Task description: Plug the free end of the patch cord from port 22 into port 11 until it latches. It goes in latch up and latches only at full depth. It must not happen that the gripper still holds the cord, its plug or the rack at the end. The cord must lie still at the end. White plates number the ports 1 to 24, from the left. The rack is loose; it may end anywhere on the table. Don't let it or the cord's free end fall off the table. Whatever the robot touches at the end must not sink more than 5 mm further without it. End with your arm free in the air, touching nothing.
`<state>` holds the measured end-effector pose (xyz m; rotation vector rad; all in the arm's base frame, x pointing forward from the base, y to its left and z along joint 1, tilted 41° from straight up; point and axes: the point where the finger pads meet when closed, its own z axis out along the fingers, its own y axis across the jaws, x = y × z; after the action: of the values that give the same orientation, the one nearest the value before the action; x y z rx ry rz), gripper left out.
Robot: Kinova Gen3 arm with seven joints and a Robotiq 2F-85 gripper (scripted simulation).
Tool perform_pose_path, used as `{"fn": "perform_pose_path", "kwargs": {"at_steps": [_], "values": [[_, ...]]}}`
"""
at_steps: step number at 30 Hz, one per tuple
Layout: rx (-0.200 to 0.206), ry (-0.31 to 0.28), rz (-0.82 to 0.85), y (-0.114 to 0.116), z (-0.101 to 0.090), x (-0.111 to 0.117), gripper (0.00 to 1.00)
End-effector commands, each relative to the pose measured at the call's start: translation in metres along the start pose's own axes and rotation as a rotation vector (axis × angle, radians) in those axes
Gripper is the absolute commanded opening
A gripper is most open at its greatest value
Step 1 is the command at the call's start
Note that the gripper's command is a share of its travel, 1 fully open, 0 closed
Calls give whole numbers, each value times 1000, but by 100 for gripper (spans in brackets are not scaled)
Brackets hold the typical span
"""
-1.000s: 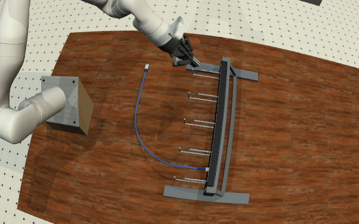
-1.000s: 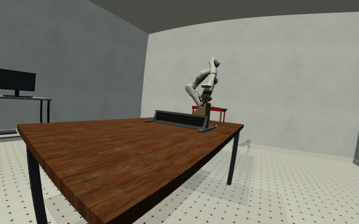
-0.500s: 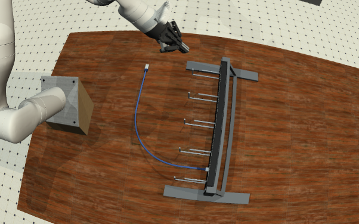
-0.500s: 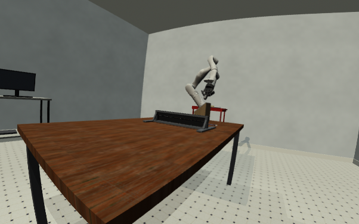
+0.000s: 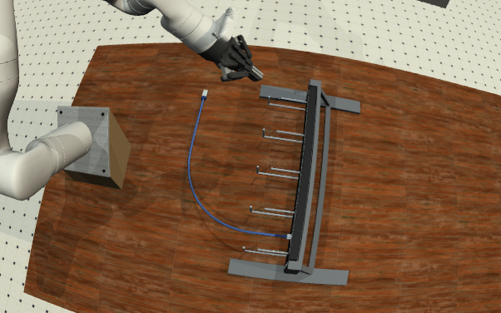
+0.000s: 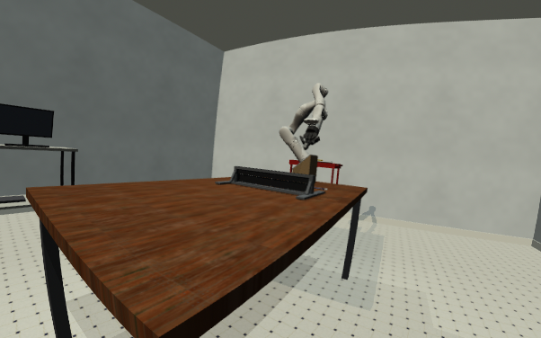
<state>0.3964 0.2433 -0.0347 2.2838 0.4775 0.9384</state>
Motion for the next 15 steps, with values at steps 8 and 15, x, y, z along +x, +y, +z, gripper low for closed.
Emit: {"fn": "perform_pose_path", "kwargs": {"at_steps": [8, 15], "values": [[-2, -2, 5, 50, -2, 0, 0], [-2, -2, 5, 68, -2, 0, 0]]}}
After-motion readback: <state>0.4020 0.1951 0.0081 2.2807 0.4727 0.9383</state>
